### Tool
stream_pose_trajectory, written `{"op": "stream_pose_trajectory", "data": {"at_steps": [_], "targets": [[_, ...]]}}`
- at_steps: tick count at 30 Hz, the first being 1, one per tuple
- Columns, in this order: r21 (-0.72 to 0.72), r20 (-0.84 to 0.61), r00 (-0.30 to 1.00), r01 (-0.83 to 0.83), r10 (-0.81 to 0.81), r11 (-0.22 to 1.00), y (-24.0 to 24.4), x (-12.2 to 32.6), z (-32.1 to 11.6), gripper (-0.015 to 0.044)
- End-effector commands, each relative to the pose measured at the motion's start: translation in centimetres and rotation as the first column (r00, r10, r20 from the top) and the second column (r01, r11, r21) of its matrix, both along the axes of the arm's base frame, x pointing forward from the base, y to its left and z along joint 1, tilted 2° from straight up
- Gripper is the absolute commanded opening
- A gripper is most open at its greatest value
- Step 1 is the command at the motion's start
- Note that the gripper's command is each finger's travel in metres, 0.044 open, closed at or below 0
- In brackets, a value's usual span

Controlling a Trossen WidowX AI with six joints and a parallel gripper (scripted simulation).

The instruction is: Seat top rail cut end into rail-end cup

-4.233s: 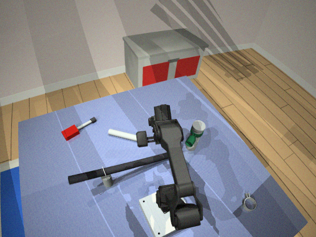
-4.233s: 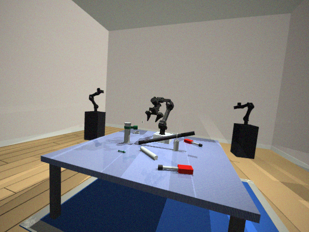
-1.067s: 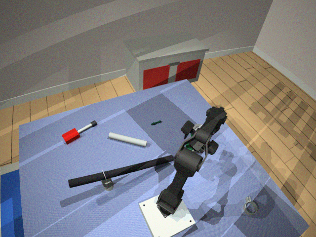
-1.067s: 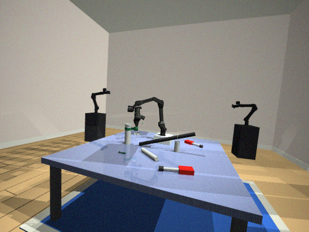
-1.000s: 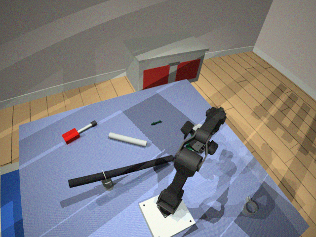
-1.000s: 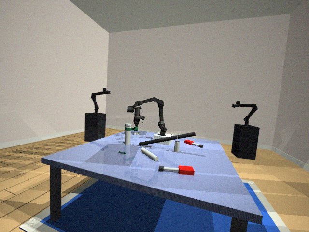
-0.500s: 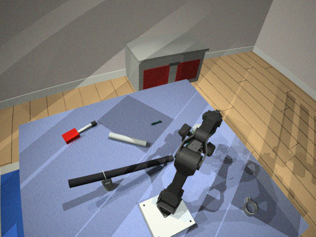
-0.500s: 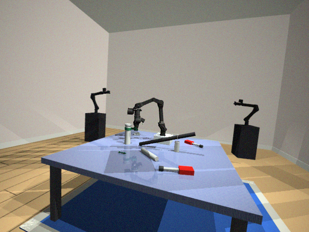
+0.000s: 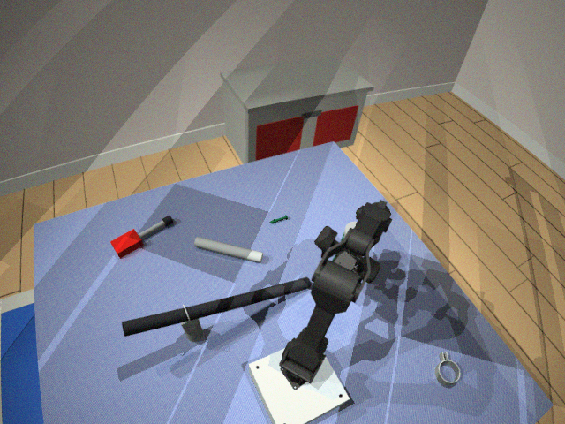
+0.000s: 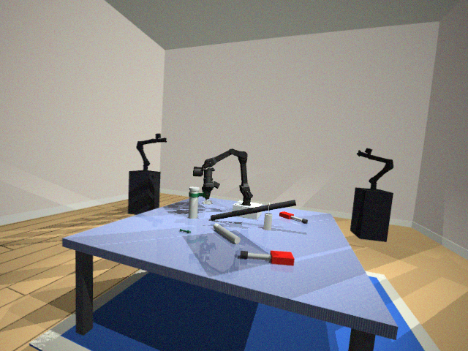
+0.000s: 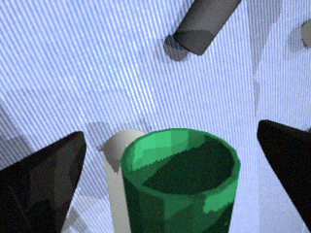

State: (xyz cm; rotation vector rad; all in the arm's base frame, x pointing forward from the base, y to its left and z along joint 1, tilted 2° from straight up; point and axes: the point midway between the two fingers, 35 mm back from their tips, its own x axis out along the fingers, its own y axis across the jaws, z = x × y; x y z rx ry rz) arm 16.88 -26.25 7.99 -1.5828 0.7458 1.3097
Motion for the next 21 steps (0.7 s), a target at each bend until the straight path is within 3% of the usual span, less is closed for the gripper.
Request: {"op": "stream_pose_trajectory", "data": {"at_steps": [1,13,15,17,21], "targets": [[0.003,-0.007,1.000,0.005,-0.005,1.000,0.13,-0.06,-0.40,0.0388],[0.003,-0.007,1.000,0.005,-0.005,1.000,0.13,-0.06,-0.40,0.0073],[0.003,-0.007,1.000,0.005,-0.005,1.000,0.13,-0.06,-0.40,0.0059],[0.003,-0.007,1.000,0.015,-0.015,1.000,0.16,0.02,-0.40,0.0007],[0.004,-0.006,0.998,0.061,-0.061,0.998,0.32,0.42,-0.39,0.0000]]}}
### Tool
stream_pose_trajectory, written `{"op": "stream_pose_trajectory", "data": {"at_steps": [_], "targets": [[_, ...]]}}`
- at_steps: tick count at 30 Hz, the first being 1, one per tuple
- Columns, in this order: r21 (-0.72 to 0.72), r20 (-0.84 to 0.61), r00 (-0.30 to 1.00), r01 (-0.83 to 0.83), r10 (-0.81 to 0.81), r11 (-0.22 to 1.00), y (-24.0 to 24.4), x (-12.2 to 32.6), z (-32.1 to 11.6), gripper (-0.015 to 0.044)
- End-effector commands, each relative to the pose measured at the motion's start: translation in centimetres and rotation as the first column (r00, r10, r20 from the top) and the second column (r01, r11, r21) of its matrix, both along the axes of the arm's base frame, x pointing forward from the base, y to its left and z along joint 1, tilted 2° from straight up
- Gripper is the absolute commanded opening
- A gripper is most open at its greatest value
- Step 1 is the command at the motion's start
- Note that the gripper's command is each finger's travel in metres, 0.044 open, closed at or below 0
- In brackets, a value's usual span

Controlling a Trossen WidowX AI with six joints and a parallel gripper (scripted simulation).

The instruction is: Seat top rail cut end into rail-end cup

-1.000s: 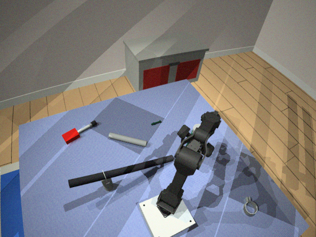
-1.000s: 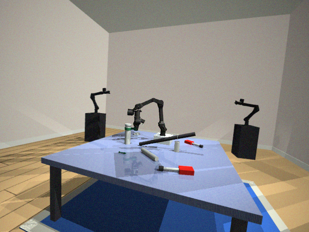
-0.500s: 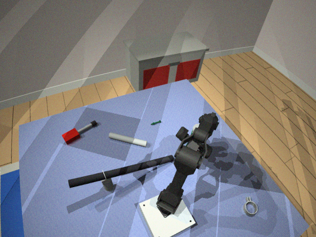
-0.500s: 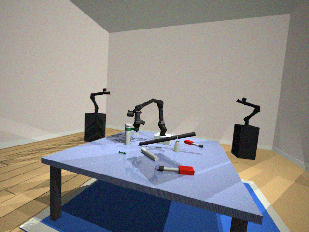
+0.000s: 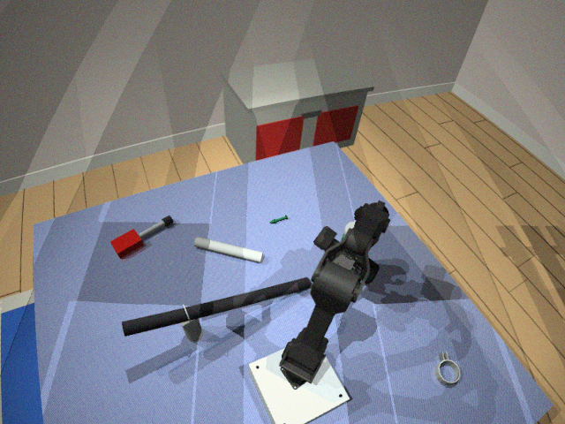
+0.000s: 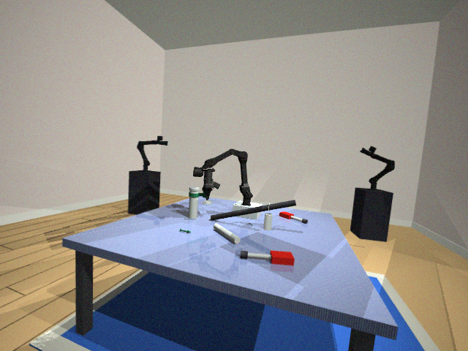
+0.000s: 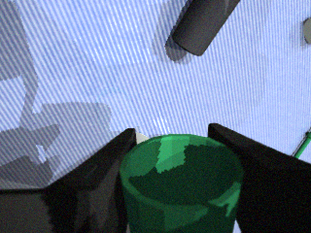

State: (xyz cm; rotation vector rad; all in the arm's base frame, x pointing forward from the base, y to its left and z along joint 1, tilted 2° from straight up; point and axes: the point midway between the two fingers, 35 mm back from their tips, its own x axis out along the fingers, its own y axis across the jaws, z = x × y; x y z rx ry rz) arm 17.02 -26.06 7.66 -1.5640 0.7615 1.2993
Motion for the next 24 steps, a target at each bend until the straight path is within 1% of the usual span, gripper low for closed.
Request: {"op": "stream_pose_trajectory", "data": {"at_steps": [1,24], "targets": [[0.000,0.000,0.999,0.049,-0.049,0.999,0.2,0.4,-0.1,0.0000],[0.003,0.000,0.974,0.226,-0.226,0.974,0.6,2.0,0.0,0.0000]]}}
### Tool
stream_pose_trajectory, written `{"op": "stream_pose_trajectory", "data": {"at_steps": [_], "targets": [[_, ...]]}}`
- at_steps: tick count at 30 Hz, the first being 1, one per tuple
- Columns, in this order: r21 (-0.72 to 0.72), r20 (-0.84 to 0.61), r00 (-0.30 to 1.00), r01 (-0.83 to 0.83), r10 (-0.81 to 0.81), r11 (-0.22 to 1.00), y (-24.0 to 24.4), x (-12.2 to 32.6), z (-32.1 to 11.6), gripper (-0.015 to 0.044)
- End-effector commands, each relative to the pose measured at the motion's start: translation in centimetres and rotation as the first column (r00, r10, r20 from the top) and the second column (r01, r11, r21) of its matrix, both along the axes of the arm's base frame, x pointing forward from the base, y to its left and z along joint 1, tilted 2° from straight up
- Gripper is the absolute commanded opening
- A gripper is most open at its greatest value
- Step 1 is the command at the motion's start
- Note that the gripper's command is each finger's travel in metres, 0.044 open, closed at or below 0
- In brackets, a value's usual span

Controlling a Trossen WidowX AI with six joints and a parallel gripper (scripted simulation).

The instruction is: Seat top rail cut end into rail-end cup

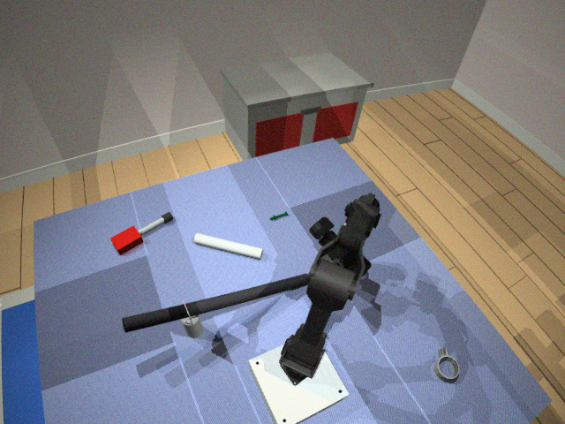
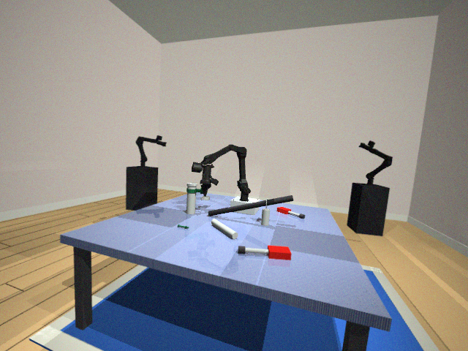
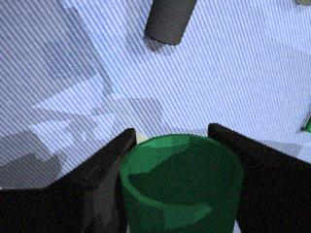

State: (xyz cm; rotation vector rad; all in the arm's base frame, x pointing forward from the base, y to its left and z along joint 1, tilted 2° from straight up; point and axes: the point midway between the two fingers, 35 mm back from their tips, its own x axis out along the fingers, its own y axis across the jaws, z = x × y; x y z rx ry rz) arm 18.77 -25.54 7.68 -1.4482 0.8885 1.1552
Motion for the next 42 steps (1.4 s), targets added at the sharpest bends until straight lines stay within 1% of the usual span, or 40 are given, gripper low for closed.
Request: {"op": "stream_pose_trajectory", "data": {"at_steps": [1,31,38,42], "targets": [[0.000,-0.001,0.999,0.042,-0.042,0.999,0.1,0.3,-0.1,0.0000],[0.004,0.001,0.954,0.301,-0.301,0.954,0.2,2.8,0.0,0.0000],[0.004,0.002,0.944,0.331,-0.331,0.944,0.1,3.1,0.0,0.0000],[0.004,0.002,0.947,0.322,-0.322,0.947,0.1,3.0,0.0,0.0000]]}}
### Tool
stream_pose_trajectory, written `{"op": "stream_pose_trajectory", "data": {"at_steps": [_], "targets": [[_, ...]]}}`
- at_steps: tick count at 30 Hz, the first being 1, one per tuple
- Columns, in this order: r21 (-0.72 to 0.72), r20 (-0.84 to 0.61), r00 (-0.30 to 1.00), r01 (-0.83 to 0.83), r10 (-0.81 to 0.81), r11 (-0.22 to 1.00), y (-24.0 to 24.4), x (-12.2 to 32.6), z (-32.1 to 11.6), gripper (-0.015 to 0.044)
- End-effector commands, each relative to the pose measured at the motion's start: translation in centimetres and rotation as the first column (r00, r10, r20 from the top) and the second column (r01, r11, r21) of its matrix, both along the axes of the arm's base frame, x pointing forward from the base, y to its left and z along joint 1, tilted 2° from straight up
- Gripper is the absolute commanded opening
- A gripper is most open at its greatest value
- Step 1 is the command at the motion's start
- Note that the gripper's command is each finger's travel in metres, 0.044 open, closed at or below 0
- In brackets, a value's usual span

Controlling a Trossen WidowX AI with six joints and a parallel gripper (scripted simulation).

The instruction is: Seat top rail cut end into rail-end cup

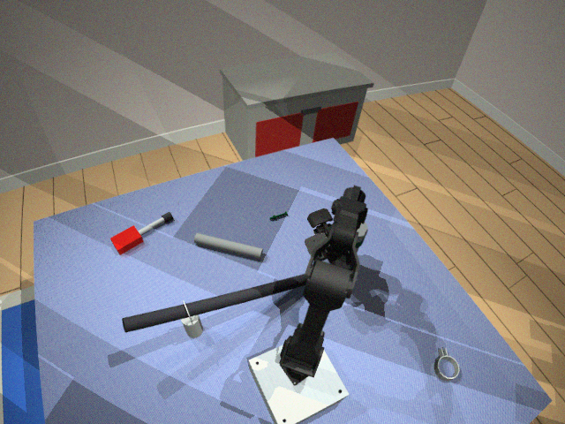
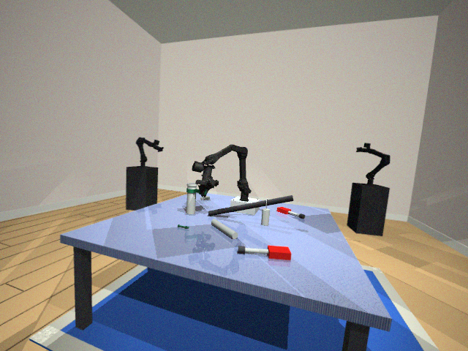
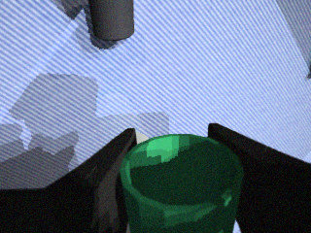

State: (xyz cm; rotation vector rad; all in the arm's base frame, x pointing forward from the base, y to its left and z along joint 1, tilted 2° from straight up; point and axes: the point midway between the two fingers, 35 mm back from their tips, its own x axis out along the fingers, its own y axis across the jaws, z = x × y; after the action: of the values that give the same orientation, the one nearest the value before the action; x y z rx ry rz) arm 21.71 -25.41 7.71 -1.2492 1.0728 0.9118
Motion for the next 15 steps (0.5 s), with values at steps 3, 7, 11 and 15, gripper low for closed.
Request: {"op": "stream_pose_trajectory", "data": {"at_steps": [3,7,11,15], "targets": [[0.002,-0.001,1.000,-0.009,0.009,1.000,0.02,-0.10,-0.04,0.0000],[0.001,-0.001,1.000,-0.027,0.027,1.000,0.03,-0.27,-0.04,0.0000],[0.001,-0.001,0.999,-0.032,0.032,0.999,0.04,-0.31,-0.04,0.0000],[0.001,-0.001,1.000,-0.021,0.021,1.000,0.02,-0.19,-0.01,0.0000]]}}
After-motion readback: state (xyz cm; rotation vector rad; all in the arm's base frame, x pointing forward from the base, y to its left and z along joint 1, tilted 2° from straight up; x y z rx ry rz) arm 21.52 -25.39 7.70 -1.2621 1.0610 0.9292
